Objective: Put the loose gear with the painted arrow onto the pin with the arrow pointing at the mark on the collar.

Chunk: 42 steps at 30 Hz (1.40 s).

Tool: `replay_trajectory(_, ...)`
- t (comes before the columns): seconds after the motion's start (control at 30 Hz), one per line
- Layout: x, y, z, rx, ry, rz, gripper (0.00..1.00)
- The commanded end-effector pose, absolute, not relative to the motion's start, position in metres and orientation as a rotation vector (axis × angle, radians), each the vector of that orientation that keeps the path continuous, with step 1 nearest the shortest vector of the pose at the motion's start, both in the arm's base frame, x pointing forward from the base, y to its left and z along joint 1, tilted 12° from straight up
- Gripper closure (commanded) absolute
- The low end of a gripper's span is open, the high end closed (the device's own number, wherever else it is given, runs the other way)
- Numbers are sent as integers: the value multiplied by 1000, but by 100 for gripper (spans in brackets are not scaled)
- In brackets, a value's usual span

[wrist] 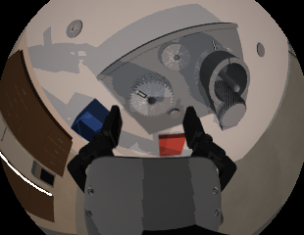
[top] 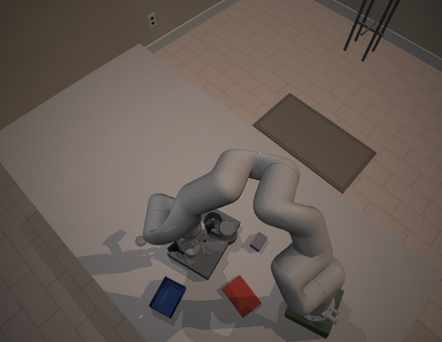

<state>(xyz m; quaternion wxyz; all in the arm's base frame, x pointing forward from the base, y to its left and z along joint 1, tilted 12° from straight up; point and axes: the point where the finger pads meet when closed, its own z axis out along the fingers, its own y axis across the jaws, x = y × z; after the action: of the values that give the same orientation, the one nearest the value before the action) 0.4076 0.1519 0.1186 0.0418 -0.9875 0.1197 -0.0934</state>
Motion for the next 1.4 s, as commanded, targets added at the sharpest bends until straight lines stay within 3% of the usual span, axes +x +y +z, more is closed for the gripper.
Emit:
replay_trajectory(0.0, 409, 153, 117, -3021, 366, -291, 7)
replay_trajectory(1.37, 411, 154, 110, -3021, 366, -291, 7)
